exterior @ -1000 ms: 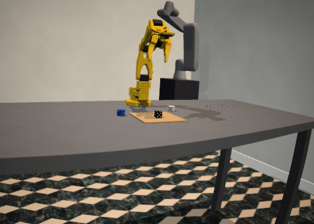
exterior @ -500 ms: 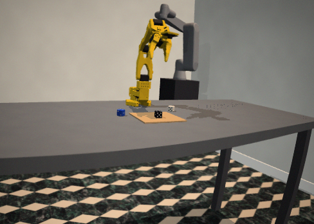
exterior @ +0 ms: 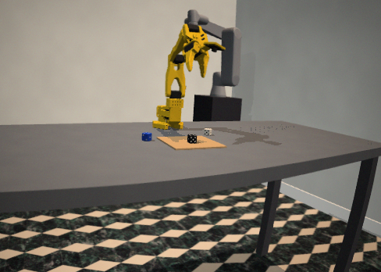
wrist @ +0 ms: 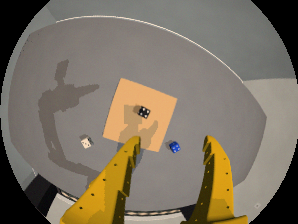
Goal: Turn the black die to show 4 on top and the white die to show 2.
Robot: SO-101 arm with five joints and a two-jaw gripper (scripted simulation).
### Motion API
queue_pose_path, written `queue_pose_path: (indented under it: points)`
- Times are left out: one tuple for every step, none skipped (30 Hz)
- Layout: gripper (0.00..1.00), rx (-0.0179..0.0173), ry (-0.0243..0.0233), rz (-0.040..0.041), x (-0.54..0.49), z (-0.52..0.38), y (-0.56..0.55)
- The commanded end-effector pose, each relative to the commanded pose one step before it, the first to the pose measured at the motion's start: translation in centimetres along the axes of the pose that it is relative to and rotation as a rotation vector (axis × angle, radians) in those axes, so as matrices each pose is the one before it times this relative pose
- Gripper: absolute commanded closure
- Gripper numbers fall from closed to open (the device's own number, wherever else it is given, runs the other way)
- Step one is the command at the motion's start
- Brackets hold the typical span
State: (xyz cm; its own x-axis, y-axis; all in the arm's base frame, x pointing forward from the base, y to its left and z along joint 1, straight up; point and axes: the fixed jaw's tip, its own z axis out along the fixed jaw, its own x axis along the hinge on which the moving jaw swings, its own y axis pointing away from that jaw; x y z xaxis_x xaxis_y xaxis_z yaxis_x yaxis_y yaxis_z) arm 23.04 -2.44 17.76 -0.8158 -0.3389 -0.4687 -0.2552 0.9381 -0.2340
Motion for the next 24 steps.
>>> queue_pose_path:
  points:
    - [0.72,0.01158,-0.04496,-0.10241,-0.156,-0.9578,0.379]
    - [0.72,0.0,0.0,0.0,0.0,0.0,0.0]
    - [0.72,-0.00262,-0.00086,-0.03547,0.031,-0.0103,0.13]
    - [0.72,-0.00268,-0.00094,-0.03632,0.029,-0.0099,0.132]
    - [0.72,-0.00268,-0.00108,-0.0372,0.025,-0.0097,0.135]
    - [0.72,-0.00272,-0.00119,-0.03802,0.022,-0.0089,0.138]
    - [0.72,-0.00272,-0.00129,-0.0388,0.018,-0.0092,0.141]
    - [0.72,-0.00275,-0.00144,-0.03962,0.014,-0.0083,0.144]
    - [0.72,-0.00272,-0.00154,-0.04037,0.01,-0.008,0.145]
    - [0.72,-0.00271,-0.00167,-0.04113,0.005,-0.0071,0.147]
    - [0.72,-0.0027,-0.00178,-0.04182,0.0,-0.0068,0.149]
    - [0.72,-0.00268,-0.00194,-0.04251,-0.004,-0.0065,0.149]
    - [0.72,-0.00264,-0.00204,-0.04317,-0.009,-0.0049,0.151]
    - [0.72,-0.00258,-0.00219,-0.0438,-0.014,-0.0046,0.151]
    - [0.72,-0.00253,-0.00228,-0.0444,-0.021,-0.0042,0.151]
    - [0.72,-0.00244,-0.00242,-0.045,-0.025,-0.0027,0.152]
    - [0.72,-0.0024,-0.00258,-0.0455,-0.032,-0.0022,0.151]
    - [0.72,0.0,0.0,0.0,0.0,0.0,0.0]
    - [0.72,0.0,0.0,0.0,0.0,0.0,0.0]
    - [0.72,-0.00232,-0.00266,-0.04602,-0.037,-0.001,0.15]
    - [0.72,-0.00221,-0.00282,-0.04652,-0.043,-0.0002,0.149]
    - [0.72,-0.0021,-0.00289,-0.04696,-0.049,0.0009,0.147]
    - [0.72,-0.00201,-0.003,-0.04737,-0.054,0.0018,0.146]
    - [0.72,-0.00192,-0.00311,-0.04774,-0.061,0.0029,0.142]
